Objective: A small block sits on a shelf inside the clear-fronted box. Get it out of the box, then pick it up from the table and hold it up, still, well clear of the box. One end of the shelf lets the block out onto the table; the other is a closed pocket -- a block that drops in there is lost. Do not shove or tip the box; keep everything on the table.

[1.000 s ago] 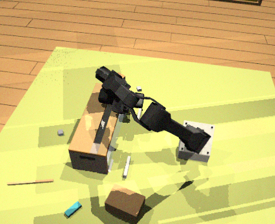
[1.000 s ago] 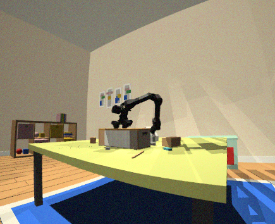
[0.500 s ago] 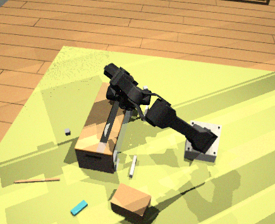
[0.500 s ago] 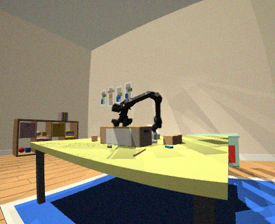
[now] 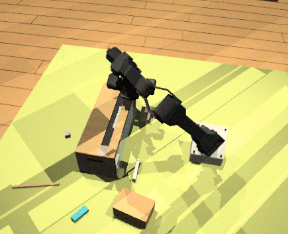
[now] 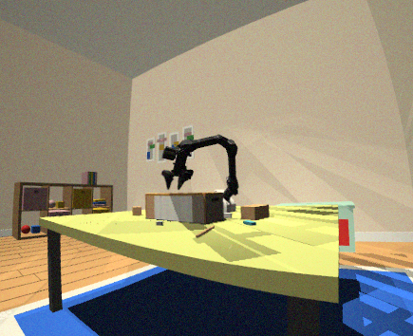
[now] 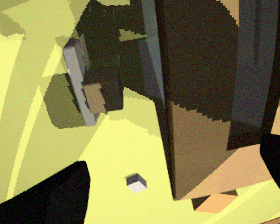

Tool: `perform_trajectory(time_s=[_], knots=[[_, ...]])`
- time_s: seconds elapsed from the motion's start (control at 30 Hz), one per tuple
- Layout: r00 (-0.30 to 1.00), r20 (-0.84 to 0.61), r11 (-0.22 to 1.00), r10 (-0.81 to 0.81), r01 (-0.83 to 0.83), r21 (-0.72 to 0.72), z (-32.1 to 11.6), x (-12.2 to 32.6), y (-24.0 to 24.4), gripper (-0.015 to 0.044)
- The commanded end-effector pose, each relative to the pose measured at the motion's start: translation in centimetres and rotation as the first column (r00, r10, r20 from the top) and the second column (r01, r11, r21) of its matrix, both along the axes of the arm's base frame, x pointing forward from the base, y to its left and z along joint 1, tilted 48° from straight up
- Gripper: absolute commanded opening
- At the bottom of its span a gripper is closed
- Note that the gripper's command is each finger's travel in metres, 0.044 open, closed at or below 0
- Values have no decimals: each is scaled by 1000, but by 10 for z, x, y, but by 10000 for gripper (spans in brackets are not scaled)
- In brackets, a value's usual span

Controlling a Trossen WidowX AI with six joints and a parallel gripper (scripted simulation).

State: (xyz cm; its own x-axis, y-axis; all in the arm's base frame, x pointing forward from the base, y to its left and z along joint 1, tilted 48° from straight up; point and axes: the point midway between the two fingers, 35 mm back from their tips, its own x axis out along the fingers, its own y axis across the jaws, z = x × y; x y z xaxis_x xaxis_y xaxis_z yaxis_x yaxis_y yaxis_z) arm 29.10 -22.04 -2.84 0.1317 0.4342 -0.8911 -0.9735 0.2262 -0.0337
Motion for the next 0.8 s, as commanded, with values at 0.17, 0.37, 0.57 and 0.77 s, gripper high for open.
perform_trajectory(time_s=[0.17,0.37,0.57,0.77], knots=[[926,-156,937,-345,348,-10,-7,-15,-10,285],[536,-409,593,-739,805,-17,-11,-22,-12,285],[-37,-619,92,-784,980,-174,-14,-28,-14,285],[-490,-687,-289,-536,872,-396,-16,-33,-17,285]])
